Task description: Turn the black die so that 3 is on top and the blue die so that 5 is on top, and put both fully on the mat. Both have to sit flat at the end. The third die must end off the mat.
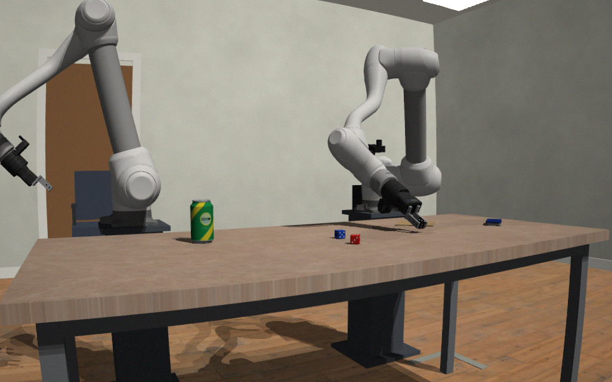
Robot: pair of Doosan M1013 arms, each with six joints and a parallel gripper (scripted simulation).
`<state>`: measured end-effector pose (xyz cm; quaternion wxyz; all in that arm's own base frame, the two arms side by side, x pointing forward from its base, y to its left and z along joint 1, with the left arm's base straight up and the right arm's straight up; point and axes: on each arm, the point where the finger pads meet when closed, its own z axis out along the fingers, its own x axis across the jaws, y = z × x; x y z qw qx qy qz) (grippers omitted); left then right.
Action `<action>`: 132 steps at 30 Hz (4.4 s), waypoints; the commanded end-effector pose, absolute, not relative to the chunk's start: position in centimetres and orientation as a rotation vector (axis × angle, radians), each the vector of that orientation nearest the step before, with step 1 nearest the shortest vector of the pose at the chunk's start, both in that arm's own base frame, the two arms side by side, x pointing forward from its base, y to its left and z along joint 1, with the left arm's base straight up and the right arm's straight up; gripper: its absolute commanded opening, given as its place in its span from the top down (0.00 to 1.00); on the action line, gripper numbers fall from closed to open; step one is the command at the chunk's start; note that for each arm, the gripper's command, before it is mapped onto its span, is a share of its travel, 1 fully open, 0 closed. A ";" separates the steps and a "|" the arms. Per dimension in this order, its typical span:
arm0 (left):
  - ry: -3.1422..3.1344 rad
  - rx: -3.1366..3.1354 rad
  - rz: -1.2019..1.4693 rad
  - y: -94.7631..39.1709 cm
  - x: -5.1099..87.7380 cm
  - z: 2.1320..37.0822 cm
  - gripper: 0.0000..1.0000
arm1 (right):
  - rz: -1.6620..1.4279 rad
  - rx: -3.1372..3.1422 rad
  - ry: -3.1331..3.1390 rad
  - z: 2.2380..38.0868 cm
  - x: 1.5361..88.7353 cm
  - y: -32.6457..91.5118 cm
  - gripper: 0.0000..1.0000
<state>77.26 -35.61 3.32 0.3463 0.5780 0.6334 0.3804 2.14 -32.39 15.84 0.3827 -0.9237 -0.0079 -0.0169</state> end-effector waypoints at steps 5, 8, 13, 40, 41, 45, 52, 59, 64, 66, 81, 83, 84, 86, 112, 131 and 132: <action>1.643 1.498 0.987 -35.6 77.3 3.3 0.51 | -0.043 -2.357 -0.020 15.9 2.2 -32.4 0.00; 1.643 1.498 0.987 -35.6 77.3 3.3 0.51 | -0.043 -2.357 -0.020 15.9 2.2 -32.4 0.00; 1.643 1.498 0.987 -35.6 77.3 3.3 0.51 | -0.043 -2.357 -0.020 15.9 2.2 -32.4 0.00; 1.643 1.498 0.987 -35.6 77.3 2.5 0.51 | -0.043 -2.357 -0.020 15.9 2.2 -32.4 0.00; 1.643 1.498 0.987 -35.6 77.3 2.5 0.51 | -0.043 -2.357 -0.020 15.9 2.2 -32.4 0.00; 1.643 1.498 0.987 -35.6 77.3 2.3 0.51 | -0.043 -2.357 -0.020 15.9 2.2 -32.4 0.00; 1.643 1.498 0.987 -35.6 77.3 2.1 0.51 | -0.043 -2.357 -0.020 15.9 2.2 -32.4 0.00; 1.643 1.498 0.987 -35.6 77.3 2.0 0.51 | -0.043 -2.357 -0.020 15.9 2.2 -32.4 0.00; 1.643 1.498 0.987 -35.6 77.3 2.0 0.51 | -0.043 -2.357 -0.020 15.9 2.2 -32.4 0.00; 1.643 1.498 0.987 -35.6 77.3 2.0 0.51 | -0.043 -2.357 -0.020 15.9 2.2 -32.4 0.00; 1.643 1.498 0.987 -35.6 77.3 2.0 0.33 | -0.043 -2.357 -0.020 15.9 2.2 -32.4 0.00; 1.643 1.498 0.987 -35.6 77.3 2.0 0.33 | -0.043 -2.357 -0.020 15.9 2.2 -32.4 0.00; 1.643 1.498 0.987 -35.6 77.3 2.0 0.27 | -0.043 -2.357 -0.020 15.9 2.2 -32.4 0.00; 1.643 1.498 0.987 -35.6 77.3 2.0 0.27 | -0.043 -2.357 -0.020 15.9 2.2 -32.4 0.00; 1.643 1.498 0.987 -35.6 77.3 2.0 0.21 | -0.043 -2.357 -0.020 15.9 2.2 -32.4 0.00; 1.643 1.498 0.987 -35.6 77.3 2.0 0.21 | -0.043 -2.357 -0.020 15.9 2.2 -32.4 0.00; 1.643 1.498 0.987 -35.6 77.3 2.1 0.21 | -0.043 -2.357 -0.020 15.9 2.2 -32.4 0.00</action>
